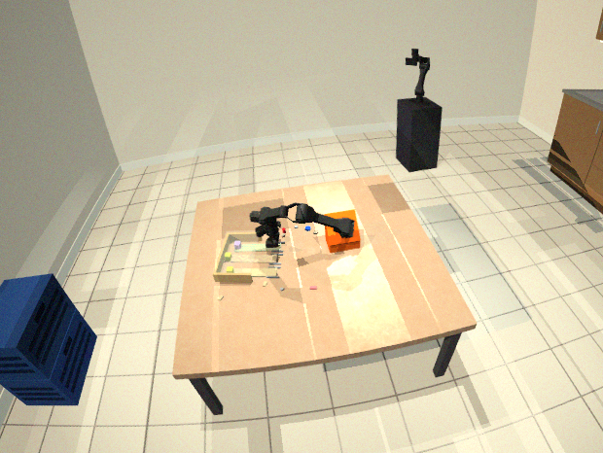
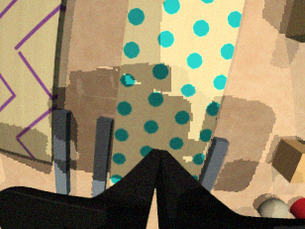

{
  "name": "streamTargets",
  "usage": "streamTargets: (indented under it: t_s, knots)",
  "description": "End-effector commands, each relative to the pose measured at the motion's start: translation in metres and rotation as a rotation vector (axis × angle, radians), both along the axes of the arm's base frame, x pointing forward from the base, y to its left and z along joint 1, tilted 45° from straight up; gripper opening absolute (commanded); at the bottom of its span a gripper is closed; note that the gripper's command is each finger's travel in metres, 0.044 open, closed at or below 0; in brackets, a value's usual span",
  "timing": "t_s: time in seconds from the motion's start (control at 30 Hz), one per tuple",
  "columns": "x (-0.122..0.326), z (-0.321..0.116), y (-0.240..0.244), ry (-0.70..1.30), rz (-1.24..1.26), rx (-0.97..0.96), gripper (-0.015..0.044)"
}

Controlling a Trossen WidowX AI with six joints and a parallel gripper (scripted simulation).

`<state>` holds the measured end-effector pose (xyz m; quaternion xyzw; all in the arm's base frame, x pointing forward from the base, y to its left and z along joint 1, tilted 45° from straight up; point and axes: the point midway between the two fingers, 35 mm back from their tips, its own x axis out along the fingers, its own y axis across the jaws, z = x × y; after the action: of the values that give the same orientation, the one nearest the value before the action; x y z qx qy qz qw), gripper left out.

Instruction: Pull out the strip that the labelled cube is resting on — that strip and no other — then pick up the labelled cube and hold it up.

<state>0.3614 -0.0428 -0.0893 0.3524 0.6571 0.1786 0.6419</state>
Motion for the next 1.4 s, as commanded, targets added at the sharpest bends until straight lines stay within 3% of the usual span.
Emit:
streamTargets:
  t_s: [0.0,1.37]
  knots:
    - [0.001,-0.002,0.002,0.0,0.001,0.004,0.0]
    - [-0.059,0.004,0.017,0.003,0.001,0.004,0.0]
